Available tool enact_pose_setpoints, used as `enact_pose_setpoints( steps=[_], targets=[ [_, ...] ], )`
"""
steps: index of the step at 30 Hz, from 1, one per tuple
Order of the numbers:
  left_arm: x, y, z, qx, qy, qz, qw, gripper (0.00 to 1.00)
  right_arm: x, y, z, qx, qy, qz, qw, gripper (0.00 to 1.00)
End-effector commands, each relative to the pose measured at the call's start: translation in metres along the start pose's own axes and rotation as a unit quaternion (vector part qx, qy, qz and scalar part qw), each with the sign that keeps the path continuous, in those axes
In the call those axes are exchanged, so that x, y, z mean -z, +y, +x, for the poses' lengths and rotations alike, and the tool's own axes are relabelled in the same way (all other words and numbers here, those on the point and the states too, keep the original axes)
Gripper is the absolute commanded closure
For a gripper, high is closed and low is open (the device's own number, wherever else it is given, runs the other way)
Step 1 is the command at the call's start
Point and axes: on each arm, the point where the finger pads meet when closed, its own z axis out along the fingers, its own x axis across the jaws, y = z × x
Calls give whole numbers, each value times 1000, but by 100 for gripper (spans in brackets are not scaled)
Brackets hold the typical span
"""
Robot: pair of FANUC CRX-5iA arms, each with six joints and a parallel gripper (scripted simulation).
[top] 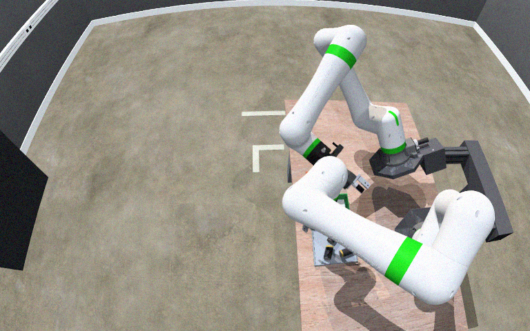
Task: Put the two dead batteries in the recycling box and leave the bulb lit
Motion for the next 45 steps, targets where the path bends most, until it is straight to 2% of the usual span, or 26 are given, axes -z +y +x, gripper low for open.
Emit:
enact_pose_setpoints(
  steps=[1, 9, 10, 12, 14, 15, 16, 21, 24, 26, 29, 31, 32, 33, 36, 45],
  targets=[
    [0, -40, 37, -54, 7, 12, 998, 0, 62, 12, -31, -48, -21, -60, 997, 0],
    [0, -49, 49, -71, 9, 15, 997, 0, 157, -1, -82, -135, -59, -150, 978, 0],
    [0, -65, 73, -101, 12, 21, 995, 0, 168, -6, -89, -147, -64, -161, 974, 0],
    [0, -65, 73, -101, 12, 21, 995, 0, 192, -15, -101, -171, -74, -182, 965, 0],
    [0, -65, 73, -101, 12, 21, 995, 0, 192, -15, -101, -171, -74, -182, 965, 0],
    [0, -65, 73, -101, 12, 21, 995, 0, 219, -28, -115, -192, -83, -201, 957, 0],
    [0, -79, 98, -131, 15, 27, 991, 0, 234, -38, -121, -214, -92, -220, 947, 0],
    [0, -79, 98, -131, 15, 27, 991, 0, 281, -74, -143, -271, -115, -265, 918, 0],
    [-1, -109, 163, -214, 21, 43, 976, 0, 311, -103, -154, -308, -129, -293, 896, 0],
    [-1, -114, 178, -244, 23, 48, 968, 0, 330, -124, -160, -333, -139, -310, 879, 0],
    [-2, -127, 223, -283, 25, 54, 957, 0, 356, -157, -167, -371, -152, -335, 853, 0],
    [-2, -127, 223, -283, 25, 54, 957, 0, 356, -157, -167, -371, -152, -335, 853, 0],
    [-3, -137, 255, -300, 26, 57, 952, 0, 376, -186, -171, -394, -161, -351, 834, 0],
    [-4, -140, 270, -314, 27, 59, 947, 0, 384, -202, -171, -416, -169, -364, 816, 0],
    [-6, -144, 299, -341, 28, 63, 938, 0, 400, -233, -171, -447, -180, -382, 789, 0],
    [-6, -145, 308, -350, 28, 64, 934, 0, 445, -354, -150, -553, -214, -437, 677, 0]
  ],
)
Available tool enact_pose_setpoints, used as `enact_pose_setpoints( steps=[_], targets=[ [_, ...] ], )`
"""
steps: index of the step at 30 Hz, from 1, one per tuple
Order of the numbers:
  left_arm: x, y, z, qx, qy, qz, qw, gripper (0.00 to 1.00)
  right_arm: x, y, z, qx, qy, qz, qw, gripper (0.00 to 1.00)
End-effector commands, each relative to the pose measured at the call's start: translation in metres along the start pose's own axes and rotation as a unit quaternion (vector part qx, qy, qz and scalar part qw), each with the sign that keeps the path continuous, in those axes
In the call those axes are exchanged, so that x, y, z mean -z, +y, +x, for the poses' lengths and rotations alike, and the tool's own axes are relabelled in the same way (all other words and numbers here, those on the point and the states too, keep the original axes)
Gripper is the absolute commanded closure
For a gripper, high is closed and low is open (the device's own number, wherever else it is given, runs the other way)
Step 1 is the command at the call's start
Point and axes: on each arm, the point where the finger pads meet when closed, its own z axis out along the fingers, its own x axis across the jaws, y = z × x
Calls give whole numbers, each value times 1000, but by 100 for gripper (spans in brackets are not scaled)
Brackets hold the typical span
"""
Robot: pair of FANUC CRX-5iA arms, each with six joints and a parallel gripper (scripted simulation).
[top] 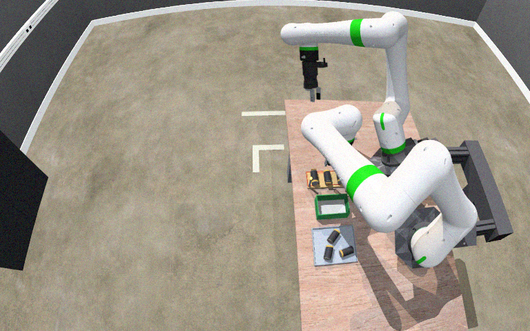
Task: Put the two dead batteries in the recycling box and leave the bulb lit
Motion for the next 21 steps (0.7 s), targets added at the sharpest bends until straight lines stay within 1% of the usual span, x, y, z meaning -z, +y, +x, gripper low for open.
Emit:
enact_pose_setpoints(
  steps=[1, 3, 4, 5, 7, 12, 18, 20, 21],
  targets=[
    [1, -1, 0, 0, 0, 1, 1000, 0, 49, 2, -51, -66, -32, -42, 996, 0],
    [1, -1, 0, 0, 0, 1, 1000, 0, 49, 2, -51, -66, -32, -42, 996, 0],
    [1, -1, 0, 0, 0, 1, 1000, 0, 70, -1, -72, -91, -44, -57, 993, 0],
    [1, -1, 0, 0, 0, 1, 1000, 0, 87, -6, -87, -115, -57, -71, 989, 0],
    [1, -1, 0, 0, 0, 1, 1000, 0, 102, -13, -99, -143, -71, -87, 983, 0],
    [1, -1, 0, 0, 0, 1, 1000, 0, 156, -39, -141, -215, -109, -129, 962, 0],
    [1, -1, 0, 0, 0, 1, 1000, 0, 221, -84, -179, -301, -156, -177, 924, 0],
    [1, -1, 0, 0, 0, 1, 1000, 0, 221, -84, -179, -301, -156, -177, 924, 0],
    [1, -1, 0, 0, 0, 1, 1000, 0, 233, -94, -185, -316, -164, -185, 916, 0]
  ],
)
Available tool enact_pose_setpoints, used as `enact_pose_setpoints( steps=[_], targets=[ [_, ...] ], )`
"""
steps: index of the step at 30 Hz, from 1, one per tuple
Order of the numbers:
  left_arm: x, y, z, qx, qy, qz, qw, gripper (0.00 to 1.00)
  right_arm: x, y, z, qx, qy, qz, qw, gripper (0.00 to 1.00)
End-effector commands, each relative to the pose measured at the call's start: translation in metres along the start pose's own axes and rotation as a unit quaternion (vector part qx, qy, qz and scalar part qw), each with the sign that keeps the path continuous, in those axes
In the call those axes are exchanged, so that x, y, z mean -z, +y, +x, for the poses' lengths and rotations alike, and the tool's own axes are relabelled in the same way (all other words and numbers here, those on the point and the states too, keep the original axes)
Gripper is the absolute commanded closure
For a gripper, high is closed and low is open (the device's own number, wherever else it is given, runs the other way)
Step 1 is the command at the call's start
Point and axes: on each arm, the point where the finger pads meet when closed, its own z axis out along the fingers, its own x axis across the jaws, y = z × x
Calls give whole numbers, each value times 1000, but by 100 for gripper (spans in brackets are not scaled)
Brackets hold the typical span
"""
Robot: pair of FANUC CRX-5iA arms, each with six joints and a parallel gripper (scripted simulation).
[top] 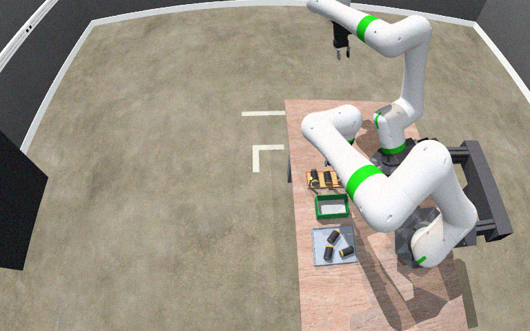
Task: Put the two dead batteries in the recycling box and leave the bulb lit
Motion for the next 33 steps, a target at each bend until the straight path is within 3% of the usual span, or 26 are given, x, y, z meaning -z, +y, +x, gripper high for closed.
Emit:
enact_pose_setpoints(
  steps=[1, 7, 13, 23, 24, 33],
  targets=[
    [1, -1, 0, 0, 0, 1, 1000, 0, 28, 6, -37, -43, -23, -25, 998, 0],
    [1, -1, 0, 0, 0, 1, 1000, 0, 72, -3, -81, -110, -61, -62, 990, 0],
    [1, -1, 0, 0, 0, 1, 1000, 0, 95, -10, -100, -142, -80, -81, 983, 0],
    [1, -1, 0, 0, 0, 1, 1000, 0, 100, -12, -105, -149, -85, -85, 981, 0],
    [1, -1, 0, 0, 0, 1, 1000, 10, 100, -12, -105, -149, -85, -85, 981, 0],
    [1, 18, 0, 0, 0, 1, 1000, 10, 100, -12, -105, -149, -85, -85, 981, 0]
  ],
)
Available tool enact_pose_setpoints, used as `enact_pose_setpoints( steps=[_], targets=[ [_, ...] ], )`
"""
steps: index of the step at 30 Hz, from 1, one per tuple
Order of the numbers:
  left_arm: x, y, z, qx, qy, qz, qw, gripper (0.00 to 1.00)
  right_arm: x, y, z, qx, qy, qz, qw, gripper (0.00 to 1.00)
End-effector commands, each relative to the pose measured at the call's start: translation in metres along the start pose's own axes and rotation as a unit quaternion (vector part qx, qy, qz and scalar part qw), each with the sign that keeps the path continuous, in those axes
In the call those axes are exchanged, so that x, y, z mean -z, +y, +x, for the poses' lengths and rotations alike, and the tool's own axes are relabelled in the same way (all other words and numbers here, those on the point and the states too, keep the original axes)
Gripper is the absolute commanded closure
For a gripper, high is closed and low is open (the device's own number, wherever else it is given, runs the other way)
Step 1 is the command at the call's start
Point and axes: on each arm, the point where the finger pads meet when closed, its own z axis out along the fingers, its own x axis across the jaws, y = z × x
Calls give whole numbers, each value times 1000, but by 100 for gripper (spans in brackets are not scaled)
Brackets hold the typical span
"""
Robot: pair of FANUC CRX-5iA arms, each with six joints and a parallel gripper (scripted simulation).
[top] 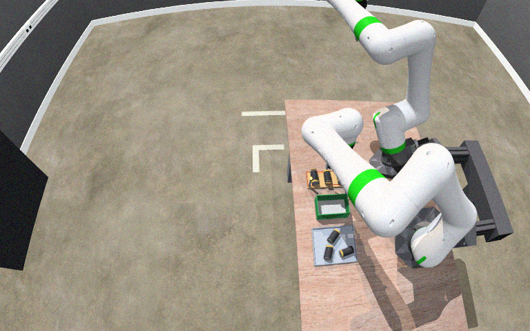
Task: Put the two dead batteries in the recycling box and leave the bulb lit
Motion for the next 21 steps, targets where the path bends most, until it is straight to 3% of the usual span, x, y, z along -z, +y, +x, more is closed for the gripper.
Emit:
enact_pose_setpoints(
  steps=[1, 6, 15, 17, 21],
  targets=[
    [1, 8, 0, 0, 0, 1, 1000, 10, 1, 0, 0, 0, 0, -1, 1000, 0],
    [1, 57, -1, 0, 0, 1, 1000, 10, 1, 0, 0, 0, 0, -1, 1000, 0],
    [1, 179, -3, 0, 0, 1, 1000, 10, 1, 0, 0, 0, 0, -1, 1000, 0],
    [1, 179, -3, 0, 0, 1, 1000, 10, 1, 0, 0, 0, 0, -1, 1000, 0],
    [1, 226, -3, 0, 0, 1, 1000, 10, 1, 0, 0, 0, 0, -1, 1000, 0]
  ],
)
